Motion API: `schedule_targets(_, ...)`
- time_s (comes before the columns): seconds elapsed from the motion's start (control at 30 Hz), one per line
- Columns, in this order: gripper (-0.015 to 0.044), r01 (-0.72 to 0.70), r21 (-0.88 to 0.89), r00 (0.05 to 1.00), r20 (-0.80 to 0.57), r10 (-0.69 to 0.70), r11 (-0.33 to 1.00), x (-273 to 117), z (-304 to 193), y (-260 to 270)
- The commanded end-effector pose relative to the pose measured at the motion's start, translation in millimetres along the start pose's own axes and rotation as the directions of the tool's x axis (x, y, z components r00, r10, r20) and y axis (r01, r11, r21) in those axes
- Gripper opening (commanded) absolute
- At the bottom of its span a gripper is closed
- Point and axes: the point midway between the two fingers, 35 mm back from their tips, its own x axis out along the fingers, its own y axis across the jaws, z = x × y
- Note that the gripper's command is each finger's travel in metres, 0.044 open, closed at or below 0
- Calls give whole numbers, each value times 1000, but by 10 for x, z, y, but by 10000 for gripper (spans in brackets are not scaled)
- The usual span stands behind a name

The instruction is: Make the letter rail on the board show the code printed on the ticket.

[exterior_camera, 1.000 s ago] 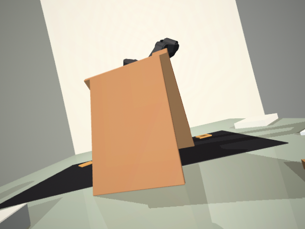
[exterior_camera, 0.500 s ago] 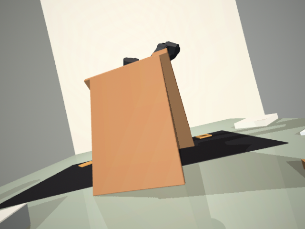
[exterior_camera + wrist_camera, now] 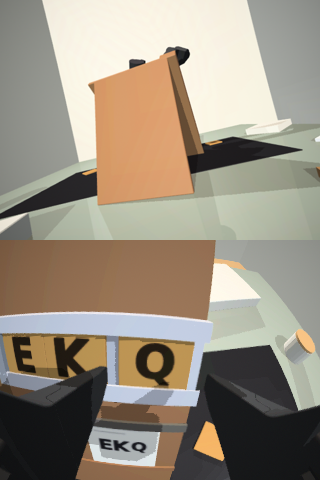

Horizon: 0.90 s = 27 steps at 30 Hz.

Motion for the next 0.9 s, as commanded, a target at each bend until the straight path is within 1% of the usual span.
schedule_targets(0.0, 295, -2, -3, 1000, 0, 2, 1000, -33, 1, 1)
schedule_targets(0.53, 295, -1, -3, 1000, 0, 1, 1000, -151, 4, 6)
schedule_targets(0.87, 32, 1, 0, 1000, 0, -1, 1000, -126, 6, 2)
